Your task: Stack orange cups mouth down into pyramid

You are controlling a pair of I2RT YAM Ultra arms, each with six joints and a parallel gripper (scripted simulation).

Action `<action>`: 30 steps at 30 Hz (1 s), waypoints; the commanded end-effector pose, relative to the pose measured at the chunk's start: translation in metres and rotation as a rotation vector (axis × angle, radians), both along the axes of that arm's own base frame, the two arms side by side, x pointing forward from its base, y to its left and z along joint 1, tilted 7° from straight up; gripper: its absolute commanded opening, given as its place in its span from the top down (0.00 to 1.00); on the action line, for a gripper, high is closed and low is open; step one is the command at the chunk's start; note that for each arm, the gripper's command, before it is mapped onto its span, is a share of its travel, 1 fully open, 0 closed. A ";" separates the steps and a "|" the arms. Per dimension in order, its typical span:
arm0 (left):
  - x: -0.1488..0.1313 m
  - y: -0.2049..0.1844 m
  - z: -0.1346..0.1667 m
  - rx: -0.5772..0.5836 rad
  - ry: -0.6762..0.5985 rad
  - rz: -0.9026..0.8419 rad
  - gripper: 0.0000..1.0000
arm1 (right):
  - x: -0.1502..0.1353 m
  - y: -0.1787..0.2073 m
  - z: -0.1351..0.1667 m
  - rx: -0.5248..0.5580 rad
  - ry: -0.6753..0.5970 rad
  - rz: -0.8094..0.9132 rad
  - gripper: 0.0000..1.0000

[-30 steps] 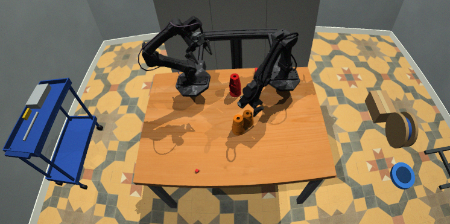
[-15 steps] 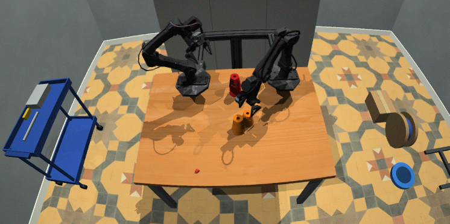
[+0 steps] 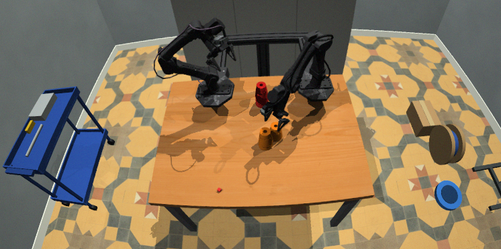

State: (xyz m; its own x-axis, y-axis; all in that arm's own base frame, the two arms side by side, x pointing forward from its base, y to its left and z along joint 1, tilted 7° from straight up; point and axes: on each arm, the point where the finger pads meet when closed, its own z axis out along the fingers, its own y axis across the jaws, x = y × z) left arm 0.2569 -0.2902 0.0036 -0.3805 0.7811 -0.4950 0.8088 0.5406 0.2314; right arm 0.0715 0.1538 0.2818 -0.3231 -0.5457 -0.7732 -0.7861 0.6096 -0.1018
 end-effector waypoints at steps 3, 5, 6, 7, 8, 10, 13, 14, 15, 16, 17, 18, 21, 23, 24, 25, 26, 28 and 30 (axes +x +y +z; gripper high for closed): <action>0.000 -0.013 0.009 -0.027 0.004 -0.013 0.18 | 0.001 0.000 -0.004 -0.019 -0.023 -0.003 0.00; -0.005 -0.007 0.002 -0.013 0.057 0.002 0.18 | 0.001 0.000 -0.004 -0.019 -0.023 -0.003 0.00; -0.007 -0.004 -0.001 -0.007 0.097 0.019 0.18 | 0.001 0.000 -0.004 -0.019 -0.023 -0.003 0.00; -0.010 -0.002 -0.003 -0.003 0.138 0.033 0.18 | 0.001 0.000 -0.004 -0.019 -0.023 -0.003 0.00; -0.009 -0.002 -0.003 0.000 0.164 0.041 0.18 | 0.001 0.000 -0.004 -0.019 -0.023 -0.003 0.00; -0.004 -0.007 -0.001 0.006 0.186 0.035 0.18 | 0.001 0.000 -0.004 -0.019 -0.023 -0.003 0.00; -0.002 -0.011 0.000 0.006 0.196 0.034 0.18 | 0.001 0.000 -0.004 -0.019 -0.023 -0.003 0.00; 0.001 -0.014 0.002 0.007 0.204 0.034 0.18 | 0.001 0.000 -0.004 -0.019 -0.023 -0.003 0.00; 0.006 -0.014 0.002 0.026 0.196 0.042 0.18 | 0.001 0.000 -0.004 -0.019 -0.023 -0.003 0.00; 0.009 -0.014 0.002 0.042 0.197 0.043 0.18 | 0.001 0.000 -0.004 -0.019 -0.023 -0.003 0.00; 0.008 -0.017 0.001 0.056 0.198 0.036 0.18 | 0.001 0.000 -0.004 -0.019 -0.023 -0.003 0.00; 0.009 -0.019 0.000 0.079 0.194 0.033 0.18 | 0.001 0.000 -0.004 -0.019 -0.023 -0.003 0.00; 0.009 -0.023 -0.002 0.106 0.196 0.018 0.18 | 0.001 0.000 -0.004 -0.019 -0.023 -0.003 0.00; 0.010 -0.026 -0.002 0.112 0.197 0.015 0.18 | 0.001 0.000 -0.004 -0.019 -0.023 -0.003 0.00; 0.010 -0.027 -0.003 0.111 0.196 0.013 0.18 | 0.001 0.000 -0.004 -0.019 -0.023 -0.003 0.00; 0.012 -0.031 -0.001 0.097 0.188 0.012 0.18 | 0.001 0.000 -0.004 -0.019 -0.023 -0.003 0.00; 0.012 -0.033 -0.001 0.091 0.193 0.010 0.18 | 0.001 0.000 -0.004 -0.019 -0.023 -0.003 0.00; 0.012 -0.033 -0.001 0.091 0.193 0.010 0.18 | 0.001 0.000 -0.004 -0.019 -0.023 -0.003 0.00; 0.012 -0.034 0.003 0.083 0.187 0.009 0.18 | 0.001 0.000 -0.004 -0.019 -0.023 -0.003 0.00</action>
